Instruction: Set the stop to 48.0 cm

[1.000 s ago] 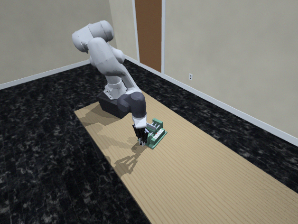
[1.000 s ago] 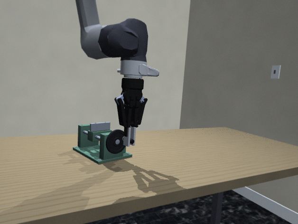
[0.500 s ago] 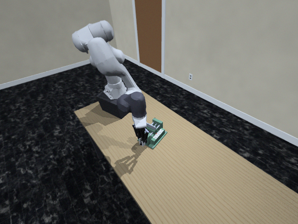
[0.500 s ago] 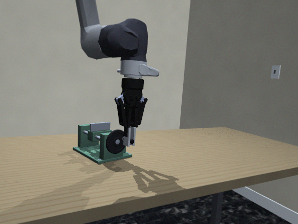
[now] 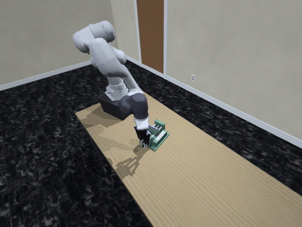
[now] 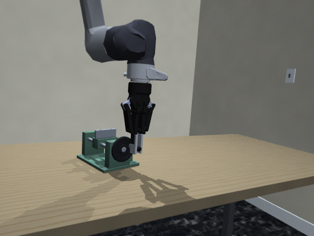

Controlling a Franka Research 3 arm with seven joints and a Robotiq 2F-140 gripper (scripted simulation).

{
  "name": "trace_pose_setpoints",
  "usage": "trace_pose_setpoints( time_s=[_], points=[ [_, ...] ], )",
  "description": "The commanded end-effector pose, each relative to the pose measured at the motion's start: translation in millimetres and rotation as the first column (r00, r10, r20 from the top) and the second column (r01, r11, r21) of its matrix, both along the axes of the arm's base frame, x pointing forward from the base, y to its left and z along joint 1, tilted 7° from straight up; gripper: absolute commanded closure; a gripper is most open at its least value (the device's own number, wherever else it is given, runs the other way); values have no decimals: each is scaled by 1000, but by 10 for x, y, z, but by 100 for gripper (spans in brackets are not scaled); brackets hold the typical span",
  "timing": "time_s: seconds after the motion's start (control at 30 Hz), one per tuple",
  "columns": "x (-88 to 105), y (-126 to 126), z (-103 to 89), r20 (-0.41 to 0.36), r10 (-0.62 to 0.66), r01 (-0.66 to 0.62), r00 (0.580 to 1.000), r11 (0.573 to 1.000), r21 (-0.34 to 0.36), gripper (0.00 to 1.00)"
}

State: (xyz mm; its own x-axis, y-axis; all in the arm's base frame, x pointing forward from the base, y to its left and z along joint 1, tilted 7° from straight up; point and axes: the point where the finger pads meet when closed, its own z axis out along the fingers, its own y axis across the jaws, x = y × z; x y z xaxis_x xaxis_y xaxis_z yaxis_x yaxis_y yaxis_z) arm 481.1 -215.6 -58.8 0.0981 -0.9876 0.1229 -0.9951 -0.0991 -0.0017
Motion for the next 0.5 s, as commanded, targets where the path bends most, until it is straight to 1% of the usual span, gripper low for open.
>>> trace_pose_setpoints(
  time_s=[0.0, 0.47],
  points=[
    [4, -9, -12, 2, -3, 3, 1000, 1000, 0, 96],
    [6, -10, -24, 2, -3, 3, 1000, 1000, 0, 96]
  ],
)
